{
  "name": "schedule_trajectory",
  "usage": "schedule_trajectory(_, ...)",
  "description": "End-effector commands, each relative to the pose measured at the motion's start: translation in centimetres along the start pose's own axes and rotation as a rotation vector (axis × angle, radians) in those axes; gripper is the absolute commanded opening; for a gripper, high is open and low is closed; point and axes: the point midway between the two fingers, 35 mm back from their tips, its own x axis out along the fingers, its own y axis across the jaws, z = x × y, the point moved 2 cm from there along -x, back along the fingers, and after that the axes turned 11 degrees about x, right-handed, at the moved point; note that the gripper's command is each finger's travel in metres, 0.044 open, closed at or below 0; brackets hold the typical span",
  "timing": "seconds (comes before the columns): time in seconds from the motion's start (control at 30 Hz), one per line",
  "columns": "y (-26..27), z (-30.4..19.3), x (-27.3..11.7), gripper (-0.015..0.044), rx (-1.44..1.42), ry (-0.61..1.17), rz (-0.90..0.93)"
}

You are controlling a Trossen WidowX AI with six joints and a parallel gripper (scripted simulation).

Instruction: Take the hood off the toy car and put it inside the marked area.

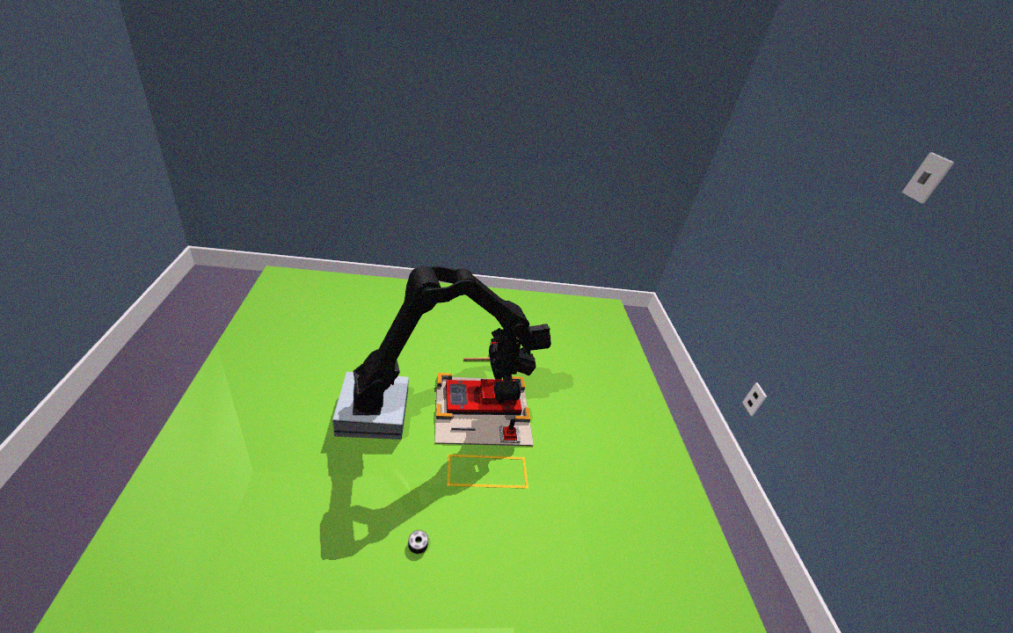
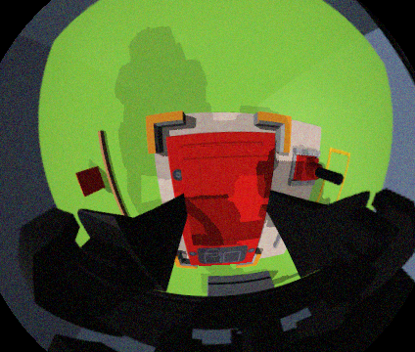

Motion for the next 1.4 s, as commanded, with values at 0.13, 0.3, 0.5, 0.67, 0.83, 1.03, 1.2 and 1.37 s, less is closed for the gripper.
schedule_trajectory(0.13,0.0,0.0,0.0,0.0249,0.000,0.000,0.001)
schedule_trajectory(0.3,0.0,0.0,-0.2,0.0117,0.000,0.000,0.001)
schedule_trajectory(0.5,0.0,0.0,-0.6,0.0000,0.000,0.000,0.001)
schedule_trajectory(0.67,0.0,0.1,-1.0,0.0000,0.000,0.000,0.001)
schedule_trajectory(0.83,0.0,0.1,-1.3,0.0000,0.000,0.000,0.001)
schedule_trajectory(1.03,0.0,0.1,-1.7,0.0000,0.000,0.000,0.000)
schedule_trajectory(1.2,0.0,0.1,-2.0,0.0000,0.000,0.000,0.000)
schedule_trajectory(1.37,0.0,0.1,-2.3,0.0000,0.000,0.000,0.000)
